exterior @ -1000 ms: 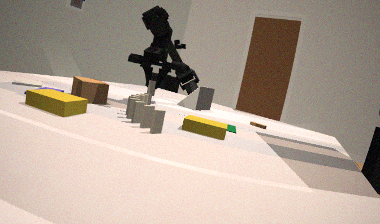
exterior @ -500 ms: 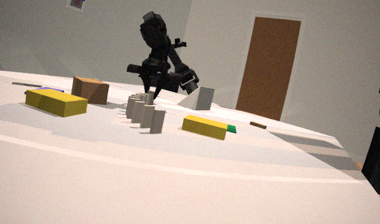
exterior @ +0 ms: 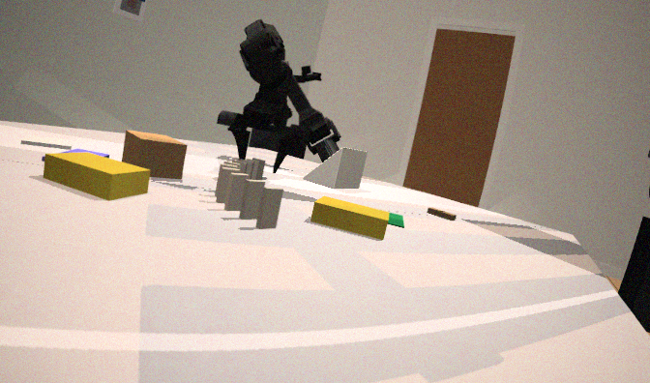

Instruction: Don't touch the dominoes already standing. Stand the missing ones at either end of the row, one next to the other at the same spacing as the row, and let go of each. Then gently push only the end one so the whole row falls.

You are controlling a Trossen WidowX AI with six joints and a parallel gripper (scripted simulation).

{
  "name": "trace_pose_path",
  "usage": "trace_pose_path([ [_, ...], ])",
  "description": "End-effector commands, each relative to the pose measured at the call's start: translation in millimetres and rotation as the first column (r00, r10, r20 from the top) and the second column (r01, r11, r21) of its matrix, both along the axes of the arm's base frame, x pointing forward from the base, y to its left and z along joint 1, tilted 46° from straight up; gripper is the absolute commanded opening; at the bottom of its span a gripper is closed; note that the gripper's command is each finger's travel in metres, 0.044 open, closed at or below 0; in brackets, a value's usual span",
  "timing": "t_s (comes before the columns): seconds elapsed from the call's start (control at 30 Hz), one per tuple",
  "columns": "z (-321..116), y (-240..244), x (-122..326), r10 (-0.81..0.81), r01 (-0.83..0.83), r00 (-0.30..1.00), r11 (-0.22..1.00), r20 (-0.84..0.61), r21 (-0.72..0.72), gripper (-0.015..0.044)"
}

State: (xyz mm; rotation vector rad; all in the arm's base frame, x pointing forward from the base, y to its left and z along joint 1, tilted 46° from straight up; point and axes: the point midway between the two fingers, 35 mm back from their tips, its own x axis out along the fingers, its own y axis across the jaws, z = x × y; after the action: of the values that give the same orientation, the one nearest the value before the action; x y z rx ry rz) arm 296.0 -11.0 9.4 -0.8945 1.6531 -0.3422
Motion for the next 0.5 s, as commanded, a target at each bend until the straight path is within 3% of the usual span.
trace_pose_path([
  [0.0, 0.4, -0.4, 0.2, 0.005, -0.005, 1.0, 1.0, -0.001, -0.003, 0.044],
  [0.13, 6.0, 6.6, 2.6, 0.012, -0.012, 1.0, 1.0, -0.005, -0.001, 0.044],
  [0.47, 90.9, 93.8, 4.2, 0.09, -0.09, 0.994, 0.996, -0.063, -0.004, 0.044],
])
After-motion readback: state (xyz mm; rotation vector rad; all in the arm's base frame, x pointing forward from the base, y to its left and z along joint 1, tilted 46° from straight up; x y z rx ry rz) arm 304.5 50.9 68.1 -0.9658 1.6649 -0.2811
